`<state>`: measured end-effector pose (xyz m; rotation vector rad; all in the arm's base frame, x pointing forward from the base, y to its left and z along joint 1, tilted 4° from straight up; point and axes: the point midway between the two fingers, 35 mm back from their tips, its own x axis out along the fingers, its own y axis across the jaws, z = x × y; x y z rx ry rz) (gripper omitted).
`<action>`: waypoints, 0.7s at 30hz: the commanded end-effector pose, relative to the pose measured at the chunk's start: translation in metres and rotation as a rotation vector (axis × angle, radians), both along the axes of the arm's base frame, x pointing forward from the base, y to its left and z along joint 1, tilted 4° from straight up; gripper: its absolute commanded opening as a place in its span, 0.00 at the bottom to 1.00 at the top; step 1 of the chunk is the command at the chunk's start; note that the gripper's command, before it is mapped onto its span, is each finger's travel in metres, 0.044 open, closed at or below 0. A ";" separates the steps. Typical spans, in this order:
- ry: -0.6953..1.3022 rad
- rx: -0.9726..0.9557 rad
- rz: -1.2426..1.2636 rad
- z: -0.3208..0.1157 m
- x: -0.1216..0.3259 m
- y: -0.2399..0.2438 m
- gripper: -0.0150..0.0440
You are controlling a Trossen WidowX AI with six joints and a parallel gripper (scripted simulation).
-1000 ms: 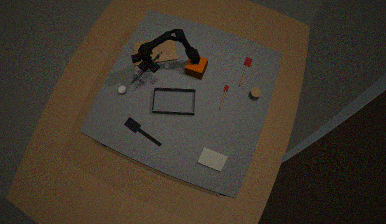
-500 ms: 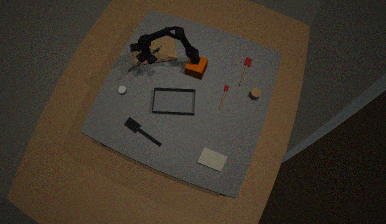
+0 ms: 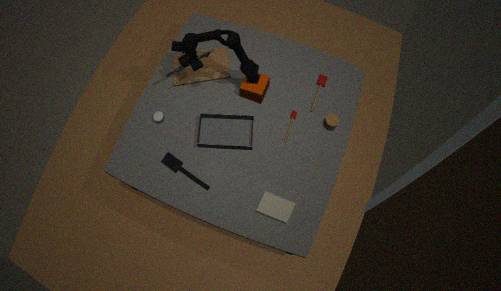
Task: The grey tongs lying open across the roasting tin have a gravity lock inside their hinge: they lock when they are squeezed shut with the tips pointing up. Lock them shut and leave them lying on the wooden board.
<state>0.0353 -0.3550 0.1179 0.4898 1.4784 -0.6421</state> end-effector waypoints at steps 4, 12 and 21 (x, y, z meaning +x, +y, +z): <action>-0.006 -0.007 -0.070 0.004 -0.040 -0.006 0.00; -0.008 -0.009 -0.150 0.006 -0.086 -0.006 0.00; -0.020 -0.017 -0.160 0.004 -0.089 -0.007 0.00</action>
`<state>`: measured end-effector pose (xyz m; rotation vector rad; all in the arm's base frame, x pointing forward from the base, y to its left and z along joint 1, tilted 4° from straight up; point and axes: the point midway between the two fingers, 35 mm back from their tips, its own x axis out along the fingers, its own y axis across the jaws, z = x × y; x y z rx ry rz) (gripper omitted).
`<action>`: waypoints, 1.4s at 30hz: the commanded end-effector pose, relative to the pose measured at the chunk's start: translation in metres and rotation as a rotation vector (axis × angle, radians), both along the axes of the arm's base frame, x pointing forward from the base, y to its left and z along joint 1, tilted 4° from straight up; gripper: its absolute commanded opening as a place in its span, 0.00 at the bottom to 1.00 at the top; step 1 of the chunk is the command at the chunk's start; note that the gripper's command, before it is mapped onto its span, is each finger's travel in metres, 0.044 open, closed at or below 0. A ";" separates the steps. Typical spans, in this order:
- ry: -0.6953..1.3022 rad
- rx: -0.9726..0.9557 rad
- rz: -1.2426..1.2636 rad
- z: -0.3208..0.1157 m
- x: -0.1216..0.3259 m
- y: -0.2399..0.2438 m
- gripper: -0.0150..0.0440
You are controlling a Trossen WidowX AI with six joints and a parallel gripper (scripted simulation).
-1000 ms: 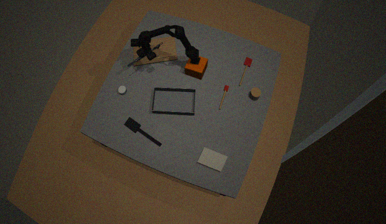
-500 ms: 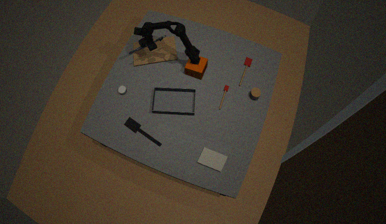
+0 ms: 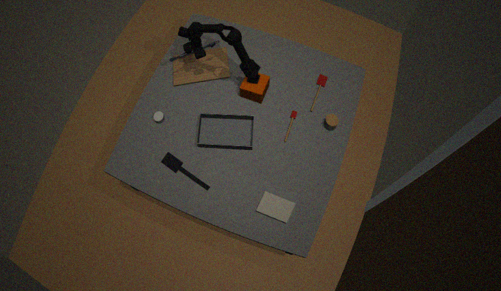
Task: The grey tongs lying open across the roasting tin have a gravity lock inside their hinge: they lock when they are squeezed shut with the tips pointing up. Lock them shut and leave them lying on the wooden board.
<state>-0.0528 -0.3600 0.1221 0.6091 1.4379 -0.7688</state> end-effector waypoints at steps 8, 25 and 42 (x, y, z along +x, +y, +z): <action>-0.156 -0.130 -0.040 -0.014 -0.004 -0.010 0.00; -0.466 -0.459 -0.055 -0.026 -0.014 -0.019 0.00; -0.696 -0.807 0.037 -0.014 -0.023 0.005 0.00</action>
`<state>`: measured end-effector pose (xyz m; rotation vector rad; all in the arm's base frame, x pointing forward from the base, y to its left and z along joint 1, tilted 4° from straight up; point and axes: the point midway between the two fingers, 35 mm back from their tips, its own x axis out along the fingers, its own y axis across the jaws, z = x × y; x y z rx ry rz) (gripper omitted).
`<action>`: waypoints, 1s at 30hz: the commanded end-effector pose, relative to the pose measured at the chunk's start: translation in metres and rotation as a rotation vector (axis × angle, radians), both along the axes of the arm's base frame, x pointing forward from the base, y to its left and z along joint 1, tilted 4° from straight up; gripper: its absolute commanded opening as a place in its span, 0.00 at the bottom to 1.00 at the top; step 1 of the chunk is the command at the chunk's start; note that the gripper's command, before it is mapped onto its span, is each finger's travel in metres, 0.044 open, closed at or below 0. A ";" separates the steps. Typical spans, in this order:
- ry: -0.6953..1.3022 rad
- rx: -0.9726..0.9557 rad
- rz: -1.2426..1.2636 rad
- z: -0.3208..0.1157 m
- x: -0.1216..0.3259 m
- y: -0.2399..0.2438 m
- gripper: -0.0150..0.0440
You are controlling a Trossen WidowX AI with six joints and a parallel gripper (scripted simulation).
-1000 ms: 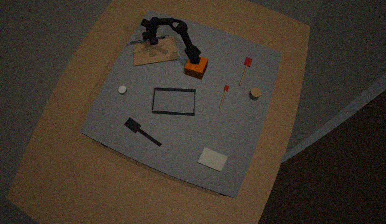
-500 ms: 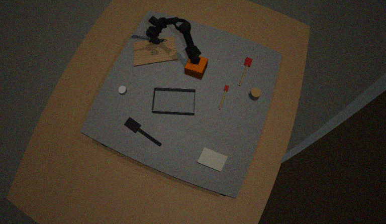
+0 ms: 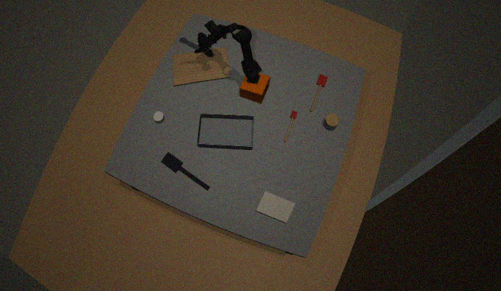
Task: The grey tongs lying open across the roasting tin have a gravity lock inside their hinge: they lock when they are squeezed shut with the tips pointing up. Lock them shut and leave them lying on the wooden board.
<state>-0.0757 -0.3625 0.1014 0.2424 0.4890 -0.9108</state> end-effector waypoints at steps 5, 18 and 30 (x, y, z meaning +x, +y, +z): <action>-0.065 -0.194 0.048 0.012 0.000 0.022 0.00; -0.074 -0.226 0.057 0.014 0.000 0.026 0.00; -0.074 -0.226 0.057 0.014 0.000 0.026 0.00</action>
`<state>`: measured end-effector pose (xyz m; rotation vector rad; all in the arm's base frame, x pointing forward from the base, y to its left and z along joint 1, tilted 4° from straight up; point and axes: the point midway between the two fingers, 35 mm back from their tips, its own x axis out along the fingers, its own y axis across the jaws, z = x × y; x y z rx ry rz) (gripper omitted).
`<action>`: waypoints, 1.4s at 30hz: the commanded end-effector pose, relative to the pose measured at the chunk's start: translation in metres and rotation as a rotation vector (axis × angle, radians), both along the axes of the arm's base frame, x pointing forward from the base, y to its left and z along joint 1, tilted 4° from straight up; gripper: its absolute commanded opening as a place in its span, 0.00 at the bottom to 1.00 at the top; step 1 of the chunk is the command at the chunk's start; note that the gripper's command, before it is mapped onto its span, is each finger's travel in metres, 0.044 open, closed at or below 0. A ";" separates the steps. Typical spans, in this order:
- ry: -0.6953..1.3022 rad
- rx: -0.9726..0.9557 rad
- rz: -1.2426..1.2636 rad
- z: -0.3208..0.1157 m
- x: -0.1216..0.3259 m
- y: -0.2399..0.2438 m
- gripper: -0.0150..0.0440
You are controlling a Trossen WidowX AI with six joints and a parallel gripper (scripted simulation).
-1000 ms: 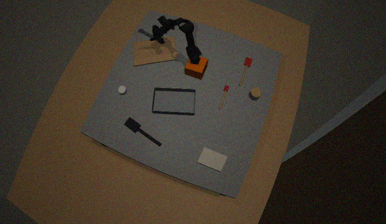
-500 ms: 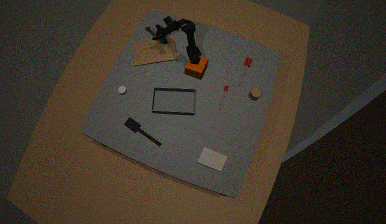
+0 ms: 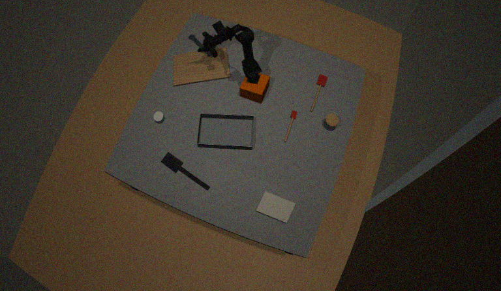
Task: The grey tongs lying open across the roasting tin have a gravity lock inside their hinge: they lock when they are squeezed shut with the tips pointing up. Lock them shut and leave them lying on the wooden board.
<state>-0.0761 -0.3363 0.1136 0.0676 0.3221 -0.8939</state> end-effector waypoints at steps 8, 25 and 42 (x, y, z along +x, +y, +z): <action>0.002 -0.011 0.006 0.002 0.001 0.000 0.00; 0.049 0.131 -0.032 -0.005 0.001 -0.018 0.00; 0.259 0.494 -0.088 -0.017 0.010 -0.043 0.00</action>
